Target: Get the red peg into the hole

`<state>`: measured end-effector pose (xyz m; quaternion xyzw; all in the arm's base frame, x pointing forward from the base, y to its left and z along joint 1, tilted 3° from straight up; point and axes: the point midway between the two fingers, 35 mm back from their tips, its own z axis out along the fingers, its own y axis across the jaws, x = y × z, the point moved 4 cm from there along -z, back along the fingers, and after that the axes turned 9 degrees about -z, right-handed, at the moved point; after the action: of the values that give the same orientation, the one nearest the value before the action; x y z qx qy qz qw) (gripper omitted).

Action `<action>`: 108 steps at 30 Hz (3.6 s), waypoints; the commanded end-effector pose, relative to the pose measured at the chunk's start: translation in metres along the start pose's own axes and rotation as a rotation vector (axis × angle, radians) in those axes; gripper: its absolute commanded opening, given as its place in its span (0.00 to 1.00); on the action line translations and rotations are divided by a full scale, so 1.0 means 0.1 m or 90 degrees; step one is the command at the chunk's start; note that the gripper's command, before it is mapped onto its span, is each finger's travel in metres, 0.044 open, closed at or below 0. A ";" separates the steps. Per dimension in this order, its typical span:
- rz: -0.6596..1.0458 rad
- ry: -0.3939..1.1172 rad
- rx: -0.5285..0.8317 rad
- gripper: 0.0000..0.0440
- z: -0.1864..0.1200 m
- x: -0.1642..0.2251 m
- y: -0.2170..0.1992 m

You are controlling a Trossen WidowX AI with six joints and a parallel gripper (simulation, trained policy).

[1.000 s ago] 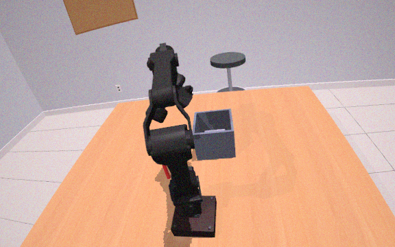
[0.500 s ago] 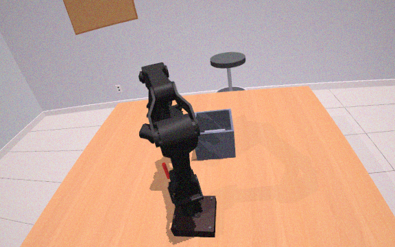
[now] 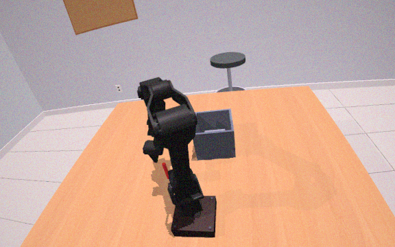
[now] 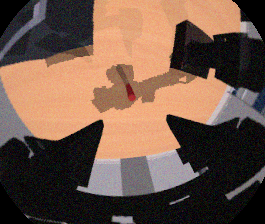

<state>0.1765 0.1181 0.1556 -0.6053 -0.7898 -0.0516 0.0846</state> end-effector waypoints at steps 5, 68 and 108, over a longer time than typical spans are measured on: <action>-0.025 -0.020 0.050 1.00 0.31 -0.09 -0.08; -0.096 0.027 -0.138 0.00 0.05 -0.07 0.29; -0.083 -0.139 -0.170 0.00 -0.88 -1.10 0.43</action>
<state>0.2469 0.0171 0.2207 -0.5582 -0.8184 -0.1045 -0.0884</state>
